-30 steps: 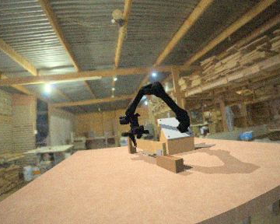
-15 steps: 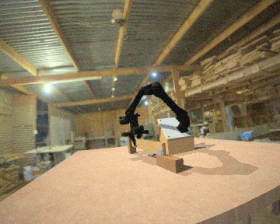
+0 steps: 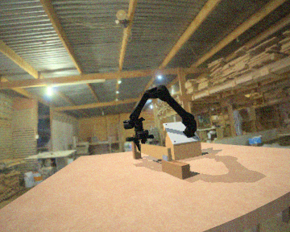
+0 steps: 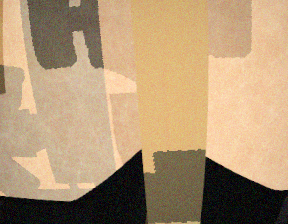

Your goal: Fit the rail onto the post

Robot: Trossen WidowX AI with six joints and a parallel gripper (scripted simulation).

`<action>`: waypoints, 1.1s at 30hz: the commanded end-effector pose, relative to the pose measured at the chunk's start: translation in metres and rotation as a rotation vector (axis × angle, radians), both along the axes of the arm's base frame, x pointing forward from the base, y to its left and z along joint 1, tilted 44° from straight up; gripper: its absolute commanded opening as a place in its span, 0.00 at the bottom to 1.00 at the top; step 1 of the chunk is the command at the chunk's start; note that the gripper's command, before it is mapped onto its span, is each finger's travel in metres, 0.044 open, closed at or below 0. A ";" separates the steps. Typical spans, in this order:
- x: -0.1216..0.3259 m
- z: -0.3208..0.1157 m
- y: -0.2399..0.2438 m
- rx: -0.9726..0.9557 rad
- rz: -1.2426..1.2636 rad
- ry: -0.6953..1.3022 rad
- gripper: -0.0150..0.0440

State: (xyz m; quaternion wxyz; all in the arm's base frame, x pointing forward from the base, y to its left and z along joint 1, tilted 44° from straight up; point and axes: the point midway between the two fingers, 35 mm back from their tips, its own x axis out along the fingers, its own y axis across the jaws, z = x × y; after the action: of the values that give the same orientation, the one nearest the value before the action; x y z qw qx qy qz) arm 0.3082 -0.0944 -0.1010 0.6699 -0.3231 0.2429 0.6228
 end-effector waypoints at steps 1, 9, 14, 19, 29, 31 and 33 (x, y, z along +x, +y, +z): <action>0.001 0.000 -0.005 -0.006 -0.006 -0.008 0.25; 0.001 -0.001 -0.007 -0.006 -0.006 -0.009 0.25; 0.001 -0.002 -0.008 -0.006 -0.006 -0.009 0.25; 0.001 -0.002 -0.009 -0.006 -0.006 -0.009 0.25; 0.001 -0.004 -0.010 -0.006 -0.006 -0.009 0.25; 0.002 -0.004 -0.011 -0.006 -0.006 -0.009 0.25; 0.002 -0.004 -0.011 -0.006 -0.006 -0.009 0.25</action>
State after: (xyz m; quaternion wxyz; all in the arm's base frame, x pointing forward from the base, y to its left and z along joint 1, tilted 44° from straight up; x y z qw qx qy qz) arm 0.3088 -0.1000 -0.1059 0.6698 -0.3230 0.2429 0.6229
